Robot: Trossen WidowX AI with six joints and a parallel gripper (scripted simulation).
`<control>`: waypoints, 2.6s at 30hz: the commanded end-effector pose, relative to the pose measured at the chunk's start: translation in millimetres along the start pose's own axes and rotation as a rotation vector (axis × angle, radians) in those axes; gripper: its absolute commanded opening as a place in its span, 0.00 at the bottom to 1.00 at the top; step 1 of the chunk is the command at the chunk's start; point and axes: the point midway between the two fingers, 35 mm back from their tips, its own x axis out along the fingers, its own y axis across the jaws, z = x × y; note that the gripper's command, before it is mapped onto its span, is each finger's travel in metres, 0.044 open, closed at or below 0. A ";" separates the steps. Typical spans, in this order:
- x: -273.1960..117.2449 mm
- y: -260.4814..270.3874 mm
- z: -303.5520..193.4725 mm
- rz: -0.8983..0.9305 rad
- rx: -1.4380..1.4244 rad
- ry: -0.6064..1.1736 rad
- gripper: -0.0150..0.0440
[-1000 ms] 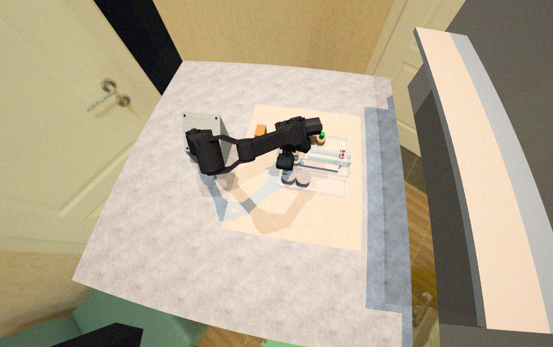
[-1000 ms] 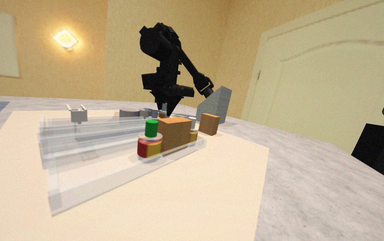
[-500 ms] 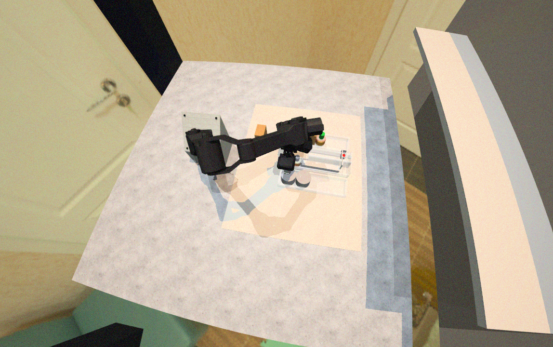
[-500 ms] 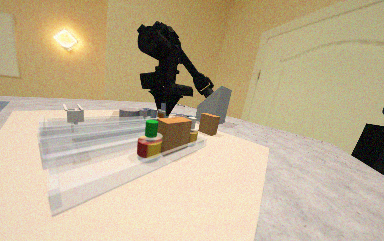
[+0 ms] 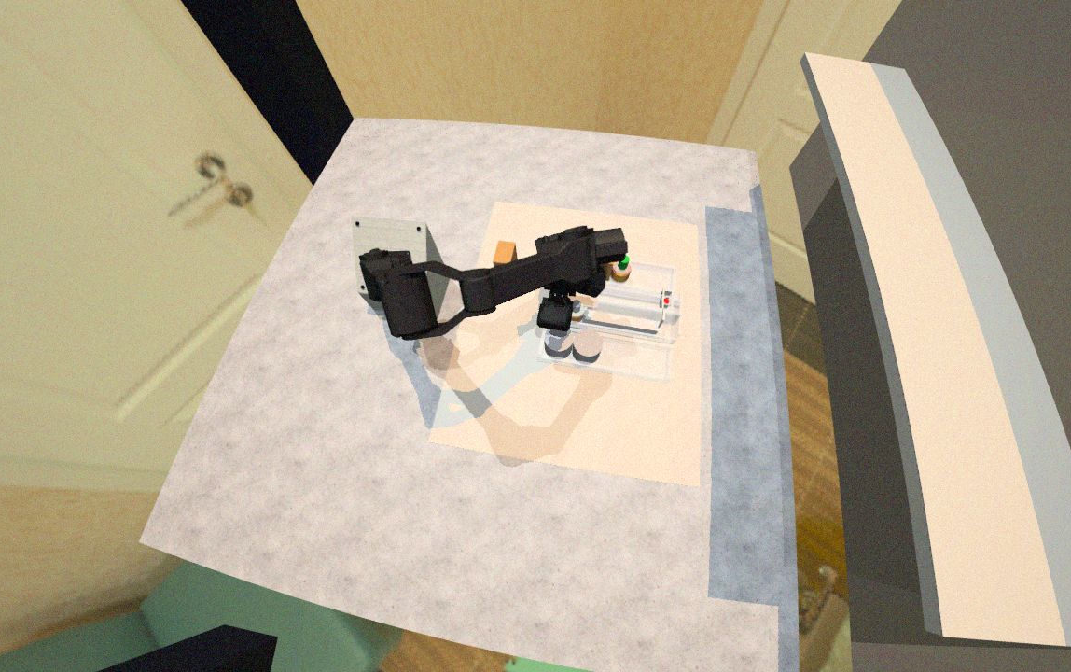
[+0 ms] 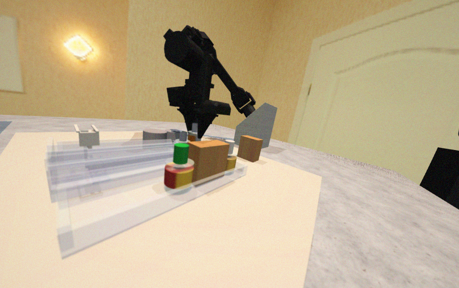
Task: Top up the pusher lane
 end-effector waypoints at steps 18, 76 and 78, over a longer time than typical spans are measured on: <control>-1.0 -0.5 6.9 -0.005 0.013 -0.021 0.25; 9.9 -0.6 9.1 -0.006 0.013 -0.021 0.25; 10.6 -0.6 9.0 -0.006 0.013 -0.021 0.25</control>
